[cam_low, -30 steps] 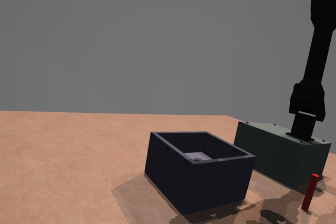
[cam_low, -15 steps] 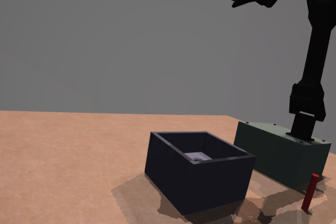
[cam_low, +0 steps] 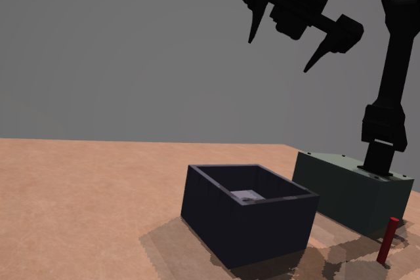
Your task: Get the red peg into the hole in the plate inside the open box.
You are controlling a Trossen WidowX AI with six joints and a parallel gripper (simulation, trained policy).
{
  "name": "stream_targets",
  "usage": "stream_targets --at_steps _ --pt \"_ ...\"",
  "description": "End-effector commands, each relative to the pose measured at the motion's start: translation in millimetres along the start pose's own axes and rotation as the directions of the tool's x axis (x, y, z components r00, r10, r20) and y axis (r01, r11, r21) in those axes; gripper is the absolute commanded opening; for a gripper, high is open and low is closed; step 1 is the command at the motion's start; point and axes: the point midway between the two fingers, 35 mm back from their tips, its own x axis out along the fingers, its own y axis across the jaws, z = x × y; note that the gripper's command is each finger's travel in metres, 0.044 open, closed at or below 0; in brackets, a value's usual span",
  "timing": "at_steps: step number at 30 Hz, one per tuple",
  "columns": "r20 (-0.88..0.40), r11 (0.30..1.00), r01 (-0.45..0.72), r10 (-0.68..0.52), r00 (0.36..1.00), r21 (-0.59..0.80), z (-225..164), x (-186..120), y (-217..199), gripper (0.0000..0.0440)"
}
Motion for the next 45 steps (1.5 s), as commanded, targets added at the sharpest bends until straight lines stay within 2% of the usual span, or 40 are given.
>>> stream_targets --at_steps 1,6,12,18,26,35,45 --pt "0.027 0.999 0.038 -0.037 0.999 -0.037 1.8 7.0 -13.7 0.0440" --pt "0.089 0.983 0.113 -0.101 0.991 -0.143 0.1 14.0 -46.9 0.0440" --pt "0.175 0.928 0.218 -0.171 0.970 -0.303 -1.8 17.9 -95.4 0.0440" --pt "0.265 0.835 0.319 -0.217 0.940 -0.449 2.0 21.5 -140.6 0.0440" --pt "0.376 0.674 0.433 -0.241 0.895 -0.598 14.1 30.8 -189.8 0.0440" --pt "0.466 0.519 0.519 -0.240 0.851 -0.679 30.4 53.3 -224.1 0.0440" --pt "0.510 0.445 0.561 -0.240 0.826 -0.698 45.1 93.1 -245.9 0.0440"
